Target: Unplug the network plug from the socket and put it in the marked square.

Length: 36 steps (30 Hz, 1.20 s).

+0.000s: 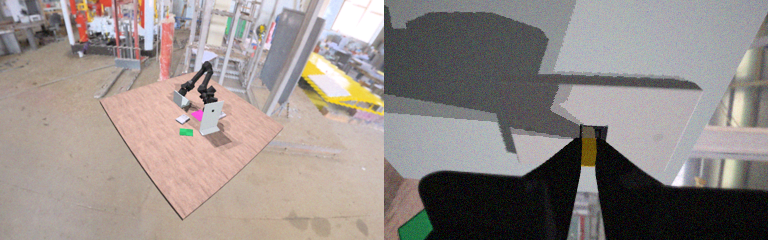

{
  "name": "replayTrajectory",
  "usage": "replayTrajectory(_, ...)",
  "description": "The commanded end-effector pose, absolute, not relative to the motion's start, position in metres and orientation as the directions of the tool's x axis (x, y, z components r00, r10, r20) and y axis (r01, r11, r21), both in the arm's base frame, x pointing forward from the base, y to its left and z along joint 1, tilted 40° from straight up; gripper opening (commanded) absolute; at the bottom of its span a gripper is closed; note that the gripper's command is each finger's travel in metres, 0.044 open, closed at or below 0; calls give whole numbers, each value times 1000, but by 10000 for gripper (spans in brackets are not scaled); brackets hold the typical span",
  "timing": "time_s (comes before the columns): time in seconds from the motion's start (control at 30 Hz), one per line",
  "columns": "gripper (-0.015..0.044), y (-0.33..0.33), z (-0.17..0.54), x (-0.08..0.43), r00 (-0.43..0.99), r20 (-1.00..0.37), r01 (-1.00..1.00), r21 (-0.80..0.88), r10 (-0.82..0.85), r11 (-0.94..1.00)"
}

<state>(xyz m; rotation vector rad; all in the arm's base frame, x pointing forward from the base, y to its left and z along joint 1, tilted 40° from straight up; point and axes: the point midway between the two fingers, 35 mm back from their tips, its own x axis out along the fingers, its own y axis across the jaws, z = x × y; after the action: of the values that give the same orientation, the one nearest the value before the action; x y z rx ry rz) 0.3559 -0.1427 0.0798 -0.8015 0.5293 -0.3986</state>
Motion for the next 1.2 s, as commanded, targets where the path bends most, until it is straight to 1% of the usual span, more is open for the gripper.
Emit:
replayTrajectory(0.0, 0, -141, 80, 353, 801, -293, 132, -764, -522, 632)
replayTrajectory(1.17, 0, -135, 82, 333, 801, -294, 131, -764, -522, 632)
